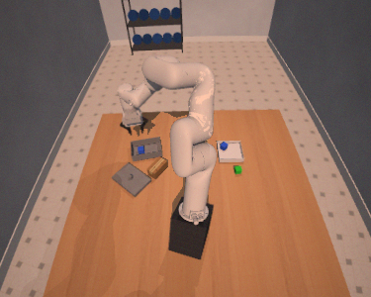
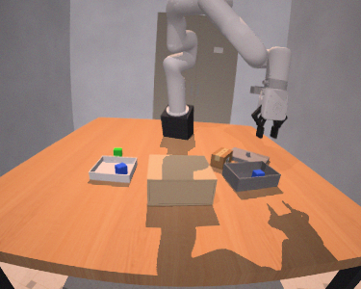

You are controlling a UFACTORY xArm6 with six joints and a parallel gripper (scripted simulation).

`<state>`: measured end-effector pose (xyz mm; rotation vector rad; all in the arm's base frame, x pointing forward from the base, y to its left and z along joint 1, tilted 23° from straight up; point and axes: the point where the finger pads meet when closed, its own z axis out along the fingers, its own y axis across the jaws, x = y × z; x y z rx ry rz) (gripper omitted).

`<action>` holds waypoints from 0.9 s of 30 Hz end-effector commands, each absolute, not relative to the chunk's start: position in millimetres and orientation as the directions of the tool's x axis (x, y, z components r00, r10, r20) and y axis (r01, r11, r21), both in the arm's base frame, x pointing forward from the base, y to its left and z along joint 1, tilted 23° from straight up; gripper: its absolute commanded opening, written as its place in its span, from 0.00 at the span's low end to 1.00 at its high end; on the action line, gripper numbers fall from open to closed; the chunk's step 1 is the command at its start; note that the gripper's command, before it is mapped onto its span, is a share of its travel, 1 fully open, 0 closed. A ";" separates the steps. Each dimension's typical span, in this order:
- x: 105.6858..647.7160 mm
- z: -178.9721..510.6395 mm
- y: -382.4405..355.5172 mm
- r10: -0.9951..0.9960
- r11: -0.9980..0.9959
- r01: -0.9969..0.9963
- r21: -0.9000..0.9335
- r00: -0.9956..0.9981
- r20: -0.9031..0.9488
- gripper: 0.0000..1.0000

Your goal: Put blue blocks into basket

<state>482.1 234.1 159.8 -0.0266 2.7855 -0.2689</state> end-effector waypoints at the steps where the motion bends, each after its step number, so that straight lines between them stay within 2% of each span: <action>1: 483.1 161.2 235.0 -0.051 0.982 0.014 -0.187 -0.940 -0.337 0.65; 27: 502.6 109.8 225.2 -0.050 0.982 0.014 -0.187 -0.940 -0.337 0.65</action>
